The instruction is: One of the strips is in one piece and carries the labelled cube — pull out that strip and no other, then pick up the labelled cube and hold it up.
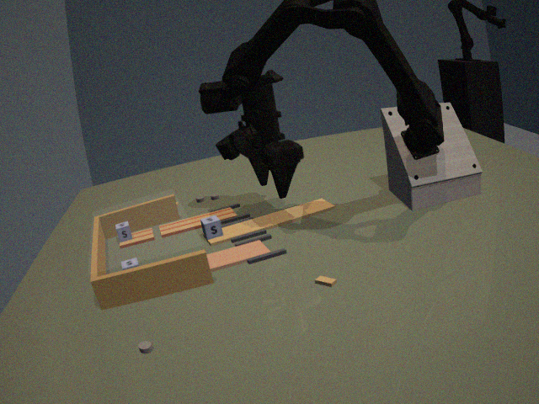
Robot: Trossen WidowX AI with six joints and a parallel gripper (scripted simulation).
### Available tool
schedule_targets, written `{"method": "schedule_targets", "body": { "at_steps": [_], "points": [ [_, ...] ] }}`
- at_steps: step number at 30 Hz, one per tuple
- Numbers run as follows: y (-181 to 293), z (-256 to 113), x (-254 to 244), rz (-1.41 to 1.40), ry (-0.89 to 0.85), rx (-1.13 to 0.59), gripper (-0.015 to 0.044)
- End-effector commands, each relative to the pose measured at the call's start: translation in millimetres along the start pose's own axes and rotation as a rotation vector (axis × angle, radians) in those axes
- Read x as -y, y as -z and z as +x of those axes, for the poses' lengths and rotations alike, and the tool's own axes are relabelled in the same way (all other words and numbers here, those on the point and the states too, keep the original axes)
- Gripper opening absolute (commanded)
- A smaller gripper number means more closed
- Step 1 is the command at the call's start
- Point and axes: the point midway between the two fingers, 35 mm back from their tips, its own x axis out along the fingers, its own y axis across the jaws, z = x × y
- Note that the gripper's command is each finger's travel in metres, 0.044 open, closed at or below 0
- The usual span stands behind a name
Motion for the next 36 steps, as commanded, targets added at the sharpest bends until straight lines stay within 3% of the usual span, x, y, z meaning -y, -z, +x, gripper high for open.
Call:
{"method": "schedule_targets", "body": {
  "at_steps": [1, 29, 36],
  "points": [
    [-15, -1, 0, 0.007, -0.006, -0.001, 0.0440],
    [-124, -11, 0, 0.003, -0.006, 0.004, 0.0440],
    [-124, -3, 1, 0.003, -0.006, 0.004, 0.0256]
  ]
}}
